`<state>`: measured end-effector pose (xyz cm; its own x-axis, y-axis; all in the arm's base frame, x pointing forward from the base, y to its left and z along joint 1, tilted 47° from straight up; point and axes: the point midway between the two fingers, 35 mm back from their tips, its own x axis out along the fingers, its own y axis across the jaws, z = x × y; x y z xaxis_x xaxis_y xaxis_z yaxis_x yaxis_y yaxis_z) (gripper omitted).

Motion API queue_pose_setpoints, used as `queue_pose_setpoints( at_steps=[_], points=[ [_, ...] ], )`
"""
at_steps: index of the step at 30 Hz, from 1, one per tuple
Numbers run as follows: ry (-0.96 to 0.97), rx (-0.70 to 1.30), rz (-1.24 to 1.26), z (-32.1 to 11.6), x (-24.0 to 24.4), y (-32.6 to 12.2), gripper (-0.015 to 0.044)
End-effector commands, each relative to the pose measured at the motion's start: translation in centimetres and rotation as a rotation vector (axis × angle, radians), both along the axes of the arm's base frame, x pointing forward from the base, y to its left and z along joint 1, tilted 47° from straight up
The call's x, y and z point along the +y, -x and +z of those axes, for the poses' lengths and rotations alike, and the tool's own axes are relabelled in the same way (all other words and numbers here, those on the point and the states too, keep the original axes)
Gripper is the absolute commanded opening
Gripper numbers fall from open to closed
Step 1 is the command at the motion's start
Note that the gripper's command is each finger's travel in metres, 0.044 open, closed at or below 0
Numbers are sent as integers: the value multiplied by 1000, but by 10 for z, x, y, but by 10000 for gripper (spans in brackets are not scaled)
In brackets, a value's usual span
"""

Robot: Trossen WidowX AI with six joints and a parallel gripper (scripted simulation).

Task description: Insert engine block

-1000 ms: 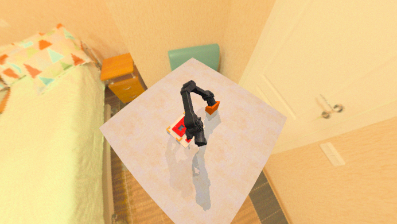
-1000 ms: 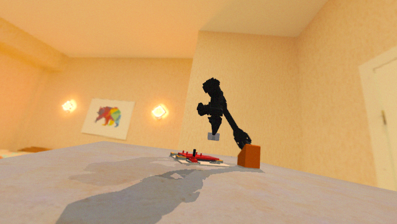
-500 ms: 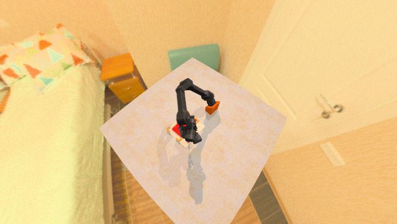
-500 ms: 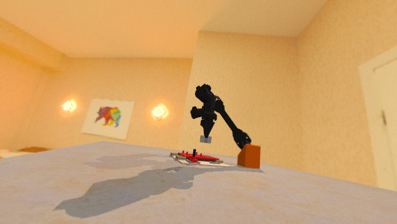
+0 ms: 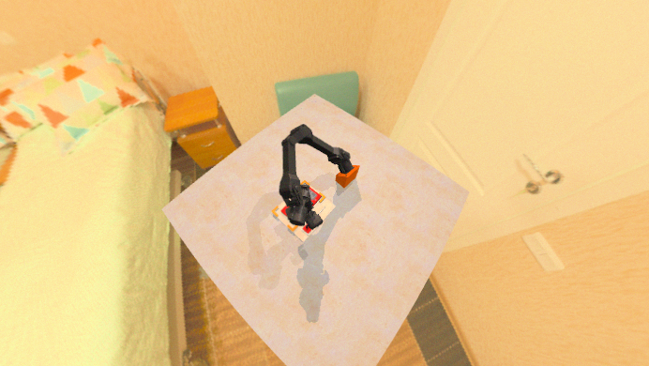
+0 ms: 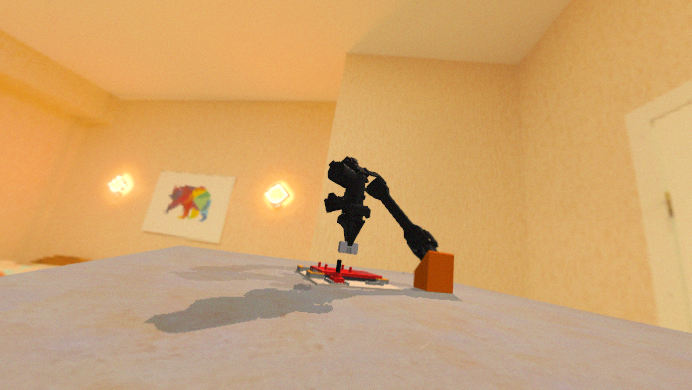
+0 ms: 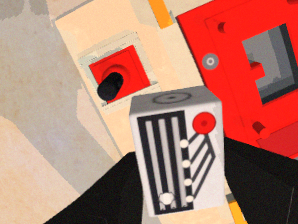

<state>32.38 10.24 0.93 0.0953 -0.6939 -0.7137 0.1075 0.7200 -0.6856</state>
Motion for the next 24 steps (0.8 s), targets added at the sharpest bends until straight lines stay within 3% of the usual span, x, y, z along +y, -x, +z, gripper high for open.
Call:
queue_pose_setpoints(
  at_steps=[1, 24],
  points=[
    [9, 28, 36, 6, -13, -3, 0],
    [71, 192, 195, 37, -79, -12, 0]
  ],
)
